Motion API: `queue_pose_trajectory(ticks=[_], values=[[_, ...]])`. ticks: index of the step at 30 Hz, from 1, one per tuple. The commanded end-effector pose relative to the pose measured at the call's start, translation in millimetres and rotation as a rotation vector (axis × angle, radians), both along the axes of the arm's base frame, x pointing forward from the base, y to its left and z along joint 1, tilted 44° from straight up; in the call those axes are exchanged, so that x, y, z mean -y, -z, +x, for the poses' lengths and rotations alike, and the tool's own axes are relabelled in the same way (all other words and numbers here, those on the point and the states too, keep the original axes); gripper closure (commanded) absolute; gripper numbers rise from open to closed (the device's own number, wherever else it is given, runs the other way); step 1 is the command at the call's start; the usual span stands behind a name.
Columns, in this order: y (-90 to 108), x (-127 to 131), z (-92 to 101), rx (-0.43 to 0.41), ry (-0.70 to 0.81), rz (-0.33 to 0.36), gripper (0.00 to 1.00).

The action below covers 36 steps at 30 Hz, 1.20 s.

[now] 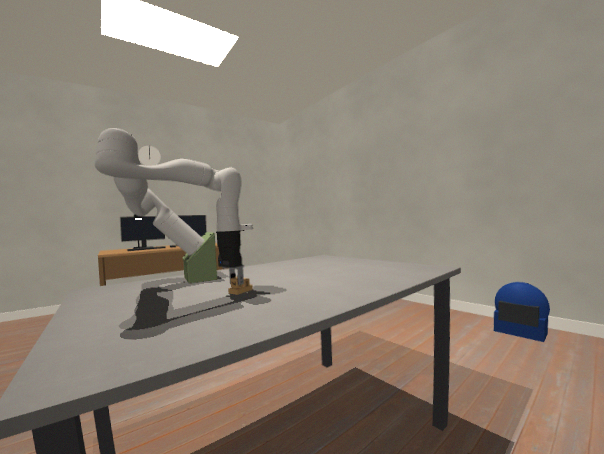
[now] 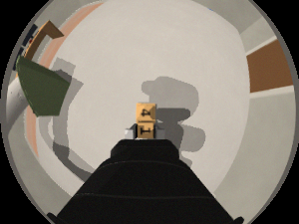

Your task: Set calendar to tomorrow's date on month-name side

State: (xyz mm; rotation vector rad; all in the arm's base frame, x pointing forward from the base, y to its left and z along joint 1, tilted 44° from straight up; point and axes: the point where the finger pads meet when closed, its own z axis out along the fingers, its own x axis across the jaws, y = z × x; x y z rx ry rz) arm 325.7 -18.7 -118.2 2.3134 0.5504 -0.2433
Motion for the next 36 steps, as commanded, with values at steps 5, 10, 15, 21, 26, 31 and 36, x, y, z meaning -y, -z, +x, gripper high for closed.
queue_pose_trajectory(ticks=[5,10,15,21,26,31,36], values=[[0.5,0.1,0.4,0.001,-0.001,0.001,0.43],[1.8,1.4,0.4,0.001,-0.001,0.001,0.43],[2.9,2.4,0.4,0.001,-0.001,0.001,0.43],[4.9,4.4,0.3,0.001,-0.001,0.001,0.43],[6.1,5.6,0.3,0.001,-0.001,0.001,0.43],[6.5,6.0,0.3,0.001,-0.001,0.001,0.43],[6.8,6.2,0.3,0.001,-0.001,0.001,0.43]])
